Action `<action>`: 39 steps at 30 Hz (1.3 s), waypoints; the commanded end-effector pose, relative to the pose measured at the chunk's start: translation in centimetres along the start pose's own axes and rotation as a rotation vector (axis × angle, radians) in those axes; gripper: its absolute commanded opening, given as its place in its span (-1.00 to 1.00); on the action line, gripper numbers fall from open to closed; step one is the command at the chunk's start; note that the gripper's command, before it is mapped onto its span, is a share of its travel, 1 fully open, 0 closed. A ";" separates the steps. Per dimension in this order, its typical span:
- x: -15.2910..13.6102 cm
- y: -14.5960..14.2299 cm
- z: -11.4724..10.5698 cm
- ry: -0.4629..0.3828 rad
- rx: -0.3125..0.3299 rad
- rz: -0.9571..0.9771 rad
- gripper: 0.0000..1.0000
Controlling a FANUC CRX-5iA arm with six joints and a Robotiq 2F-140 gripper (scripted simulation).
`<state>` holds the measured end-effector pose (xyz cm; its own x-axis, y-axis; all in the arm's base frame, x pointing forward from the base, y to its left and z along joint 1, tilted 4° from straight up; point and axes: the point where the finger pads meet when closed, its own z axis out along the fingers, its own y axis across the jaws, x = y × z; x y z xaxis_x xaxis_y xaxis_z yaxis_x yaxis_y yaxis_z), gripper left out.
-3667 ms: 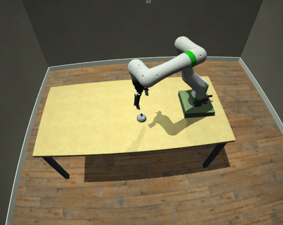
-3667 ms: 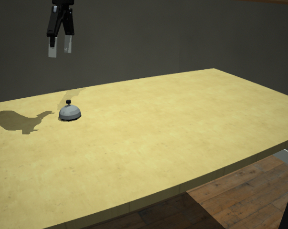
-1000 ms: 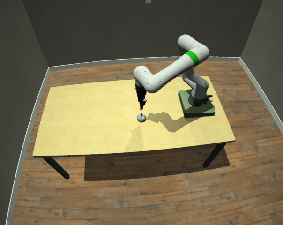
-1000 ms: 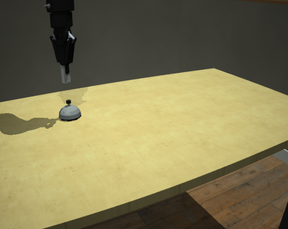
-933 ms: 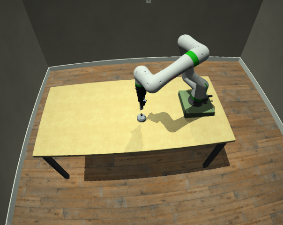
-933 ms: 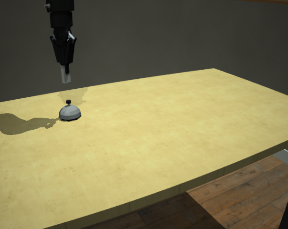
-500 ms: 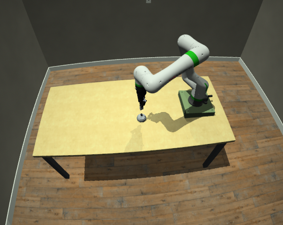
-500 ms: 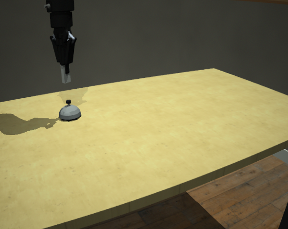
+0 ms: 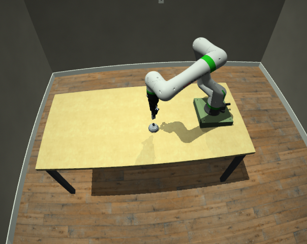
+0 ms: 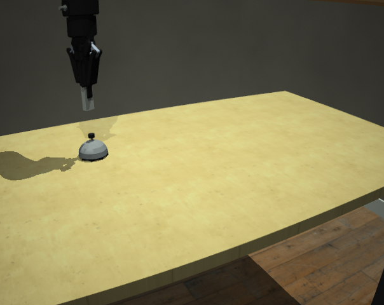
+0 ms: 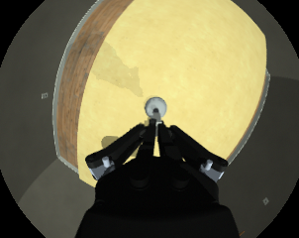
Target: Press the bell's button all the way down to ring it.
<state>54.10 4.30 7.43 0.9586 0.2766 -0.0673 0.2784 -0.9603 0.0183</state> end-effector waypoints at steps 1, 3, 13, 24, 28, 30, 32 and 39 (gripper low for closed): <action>0.0 0.0 0.0 0.000 0.000 0.000 -1.00; 0.0 0.0 0.0 0.000 0.000 0.000 -1.00; 0.0 0.0 0.0 0.000 0.000 0.000 -1.00; 0.0 0.1 0.7 -0.001 0.003 -0.001 -1.00; 0.0 0.2 1.2 -0.001 0.003 -0.001 -1.00; 0.0 0.2 1.2 -0.001 0.003 -0.001 -1.00; 0.0 0.2 1.5 -0.001 0.003 -0.001 -1.00; 0.0 0.4 2.8 -0.001 0.003 -0.001 -1.00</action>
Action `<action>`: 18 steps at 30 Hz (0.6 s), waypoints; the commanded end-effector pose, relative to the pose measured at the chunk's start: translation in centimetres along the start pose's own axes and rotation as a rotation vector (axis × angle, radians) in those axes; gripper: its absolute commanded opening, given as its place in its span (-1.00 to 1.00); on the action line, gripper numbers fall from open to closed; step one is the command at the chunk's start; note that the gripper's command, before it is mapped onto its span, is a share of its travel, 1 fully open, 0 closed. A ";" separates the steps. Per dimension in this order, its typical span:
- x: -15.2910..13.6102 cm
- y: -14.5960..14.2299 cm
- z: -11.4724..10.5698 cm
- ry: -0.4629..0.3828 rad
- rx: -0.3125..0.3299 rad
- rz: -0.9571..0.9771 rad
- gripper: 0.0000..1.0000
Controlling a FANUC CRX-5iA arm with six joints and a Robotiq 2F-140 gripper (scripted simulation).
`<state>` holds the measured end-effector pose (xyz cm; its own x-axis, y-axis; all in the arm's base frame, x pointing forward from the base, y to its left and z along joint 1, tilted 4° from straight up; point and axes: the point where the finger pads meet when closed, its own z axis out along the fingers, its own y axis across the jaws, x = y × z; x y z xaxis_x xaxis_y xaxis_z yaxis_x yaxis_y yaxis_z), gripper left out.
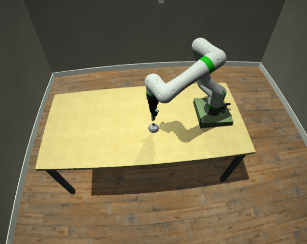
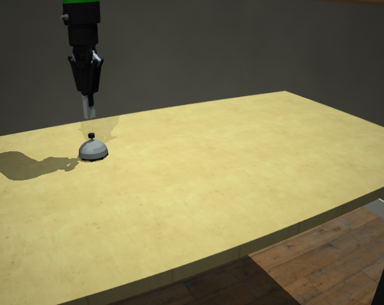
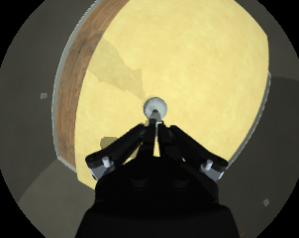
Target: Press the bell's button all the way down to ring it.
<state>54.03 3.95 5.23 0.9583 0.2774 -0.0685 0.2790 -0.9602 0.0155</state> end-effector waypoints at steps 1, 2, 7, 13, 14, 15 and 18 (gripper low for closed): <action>0.0 0.1 0.7 0.001 0.000 0.000 -1.00; 0.0 0.1 0.9 0.001 0.000 0.000 -1.00; 0.0 0.2 1.7 0.001 0.000 0.000 -1.00; 0.0 0.3 2.6 0.001 0.000 0.000 -1.00; 0.0 0.4 2.7 0.001 0.000 0.000 -1.00; 0.0 0.4 2.9 0.001 0.000 0.000 -1.00; 0.0 0.4 3.3 0.001 0.000 0.000 -1.00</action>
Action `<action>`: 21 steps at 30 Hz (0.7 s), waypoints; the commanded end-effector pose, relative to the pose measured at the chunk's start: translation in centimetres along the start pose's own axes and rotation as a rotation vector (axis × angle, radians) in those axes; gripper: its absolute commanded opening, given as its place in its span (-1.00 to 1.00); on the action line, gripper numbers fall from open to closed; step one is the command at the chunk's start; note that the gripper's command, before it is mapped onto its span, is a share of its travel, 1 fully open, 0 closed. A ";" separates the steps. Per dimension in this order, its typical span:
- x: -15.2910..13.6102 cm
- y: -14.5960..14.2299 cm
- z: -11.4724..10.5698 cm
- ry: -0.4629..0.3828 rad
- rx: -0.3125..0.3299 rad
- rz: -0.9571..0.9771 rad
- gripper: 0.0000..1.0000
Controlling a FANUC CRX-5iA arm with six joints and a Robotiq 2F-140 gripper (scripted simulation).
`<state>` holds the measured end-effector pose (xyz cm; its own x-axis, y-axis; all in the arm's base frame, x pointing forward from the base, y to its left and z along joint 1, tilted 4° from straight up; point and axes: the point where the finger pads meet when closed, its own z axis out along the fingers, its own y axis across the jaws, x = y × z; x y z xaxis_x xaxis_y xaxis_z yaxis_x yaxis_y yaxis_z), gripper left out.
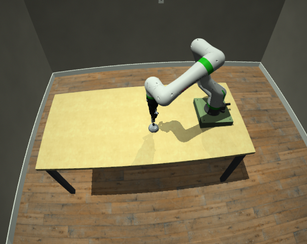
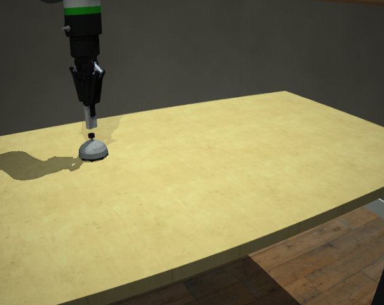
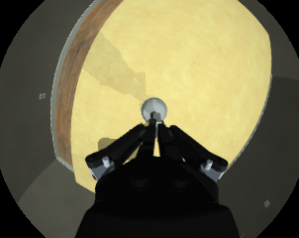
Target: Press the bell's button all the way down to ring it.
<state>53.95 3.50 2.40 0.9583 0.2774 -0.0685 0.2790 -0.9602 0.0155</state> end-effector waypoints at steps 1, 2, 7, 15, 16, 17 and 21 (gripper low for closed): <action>0.0 0.1 0.5 0.001 0.000 0.000 -1.00; 0.0 0.1 0.6 0.001 0.000 0.000 -1.00; 0.0 0.1 0.9 0.001 0.000 0.000 -1.00; 0.0 0.2 1.2 0.001 0.000 0.000 -1.00; 0.0 0.2 1.2 0.001 0.000 0.000 -1.00; 0.0 0.2 1.2 0.001 0.000 0.000 -1.00; 0.0 0.2 1.2 0.001 0.000 0.000 -1.00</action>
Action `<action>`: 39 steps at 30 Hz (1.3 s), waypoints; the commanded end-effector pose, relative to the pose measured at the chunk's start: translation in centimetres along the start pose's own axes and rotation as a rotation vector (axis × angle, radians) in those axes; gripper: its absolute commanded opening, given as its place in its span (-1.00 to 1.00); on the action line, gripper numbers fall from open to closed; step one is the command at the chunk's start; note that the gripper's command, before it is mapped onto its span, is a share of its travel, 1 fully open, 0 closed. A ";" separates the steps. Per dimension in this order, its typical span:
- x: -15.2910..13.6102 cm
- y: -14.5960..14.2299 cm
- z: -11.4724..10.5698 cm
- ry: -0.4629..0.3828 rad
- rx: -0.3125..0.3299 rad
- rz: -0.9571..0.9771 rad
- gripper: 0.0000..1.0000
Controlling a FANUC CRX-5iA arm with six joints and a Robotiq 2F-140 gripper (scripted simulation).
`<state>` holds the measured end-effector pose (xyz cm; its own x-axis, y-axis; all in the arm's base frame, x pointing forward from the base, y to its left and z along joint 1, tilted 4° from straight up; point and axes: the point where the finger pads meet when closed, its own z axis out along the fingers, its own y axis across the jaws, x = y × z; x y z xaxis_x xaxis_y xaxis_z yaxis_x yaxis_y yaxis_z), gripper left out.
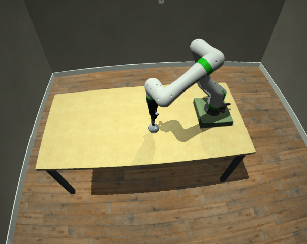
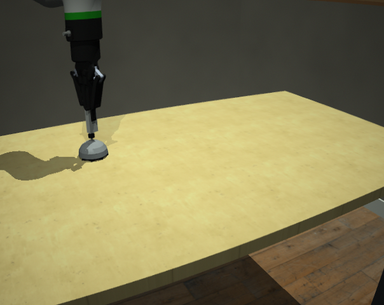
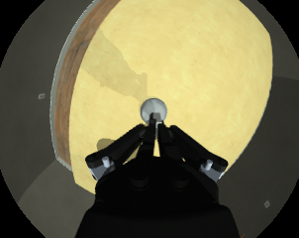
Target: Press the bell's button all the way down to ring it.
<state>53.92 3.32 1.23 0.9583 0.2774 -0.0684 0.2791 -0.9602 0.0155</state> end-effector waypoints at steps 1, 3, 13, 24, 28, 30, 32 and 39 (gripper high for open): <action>0.0 0.0 0.0 0.000 0.000 0.000 -1.00; 0.0 0.0 0.0 0.000 0.000 0.000 -1.00; 0.0 0.0 0.0 0.000 0.000 0.000 -1.00; 0.0 0.0 0.0 0.000 0.000 0.000 -1.00; 0.0 0.0 0.0 0.000 0.000 0.000 -1.00; 0.0 0.0 0.0 0.000 0.000 0.000 -1.00; 0.0 0.0 0.0 0.000 0.000 0.000 -1.00; 0.0 0.0 0.3 0.000 0.000 0.000 -1.00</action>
<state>53.91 3.31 1.08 0.9583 0.2774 -0.0684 0.2791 -0.9601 0.0155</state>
